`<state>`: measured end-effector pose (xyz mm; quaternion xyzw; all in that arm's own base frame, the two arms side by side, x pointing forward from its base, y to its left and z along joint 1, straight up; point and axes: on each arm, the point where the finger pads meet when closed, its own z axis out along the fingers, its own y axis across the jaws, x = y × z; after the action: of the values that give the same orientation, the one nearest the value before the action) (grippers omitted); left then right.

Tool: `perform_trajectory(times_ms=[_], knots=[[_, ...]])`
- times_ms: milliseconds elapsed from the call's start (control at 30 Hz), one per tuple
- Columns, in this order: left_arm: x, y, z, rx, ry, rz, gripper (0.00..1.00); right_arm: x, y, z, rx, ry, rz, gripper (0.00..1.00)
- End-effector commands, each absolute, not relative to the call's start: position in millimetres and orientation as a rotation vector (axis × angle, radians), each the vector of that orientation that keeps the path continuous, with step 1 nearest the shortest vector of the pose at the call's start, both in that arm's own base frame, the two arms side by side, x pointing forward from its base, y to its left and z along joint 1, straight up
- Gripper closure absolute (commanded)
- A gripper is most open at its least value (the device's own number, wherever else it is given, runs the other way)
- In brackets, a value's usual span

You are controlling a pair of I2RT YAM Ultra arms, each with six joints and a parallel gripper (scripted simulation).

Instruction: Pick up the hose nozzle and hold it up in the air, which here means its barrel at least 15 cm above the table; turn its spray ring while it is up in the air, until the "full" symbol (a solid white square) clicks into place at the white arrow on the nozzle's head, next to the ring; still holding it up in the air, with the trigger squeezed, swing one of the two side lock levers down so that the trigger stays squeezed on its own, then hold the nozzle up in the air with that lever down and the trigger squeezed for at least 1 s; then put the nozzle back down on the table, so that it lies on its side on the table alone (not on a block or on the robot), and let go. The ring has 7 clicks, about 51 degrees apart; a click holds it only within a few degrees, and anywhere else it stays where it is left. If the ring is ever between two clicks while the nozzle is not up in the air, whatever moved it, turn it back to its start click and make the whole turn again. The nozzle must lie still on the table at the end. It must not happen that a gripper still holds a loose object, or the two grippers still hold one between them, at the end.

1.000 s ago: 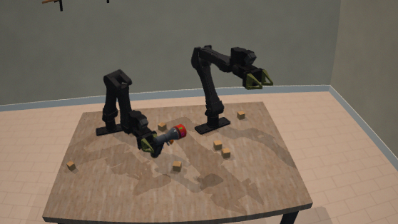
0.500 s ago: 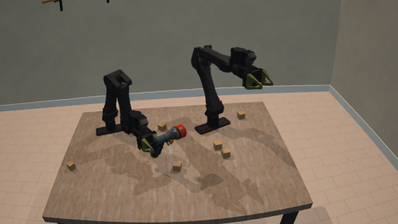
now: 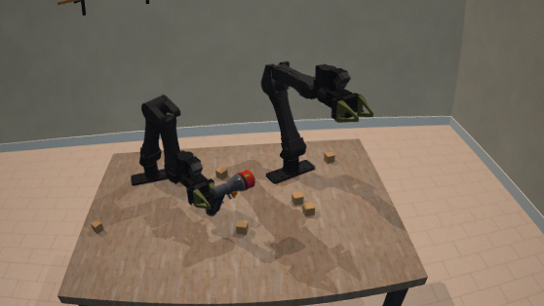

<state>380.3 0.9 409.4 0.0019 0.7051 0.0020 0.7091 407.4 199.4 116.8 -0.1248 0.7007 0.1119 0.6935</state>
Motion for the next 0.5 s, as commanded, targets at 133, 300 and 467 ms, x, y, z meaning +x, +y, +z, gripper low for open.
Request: perform_trajectory(times_ms=[133,300,467], knots=[[371.2,0.1,430.0,0.01,1.525,0.003,0.37,413.0,204.7,160.7,-0.226,1.425,0.301,0.64],[371.2,0.1,430.0,0.01,1.525,0.003,0.37,411.7,206.4,169.6,-0.225,1.405,0.309,0.64],[371.2,0.1,430.0,0.01,1.525,0.003,0.37,411.8,205.6,167.9,-0.223,1.409,0.305,0.64]])
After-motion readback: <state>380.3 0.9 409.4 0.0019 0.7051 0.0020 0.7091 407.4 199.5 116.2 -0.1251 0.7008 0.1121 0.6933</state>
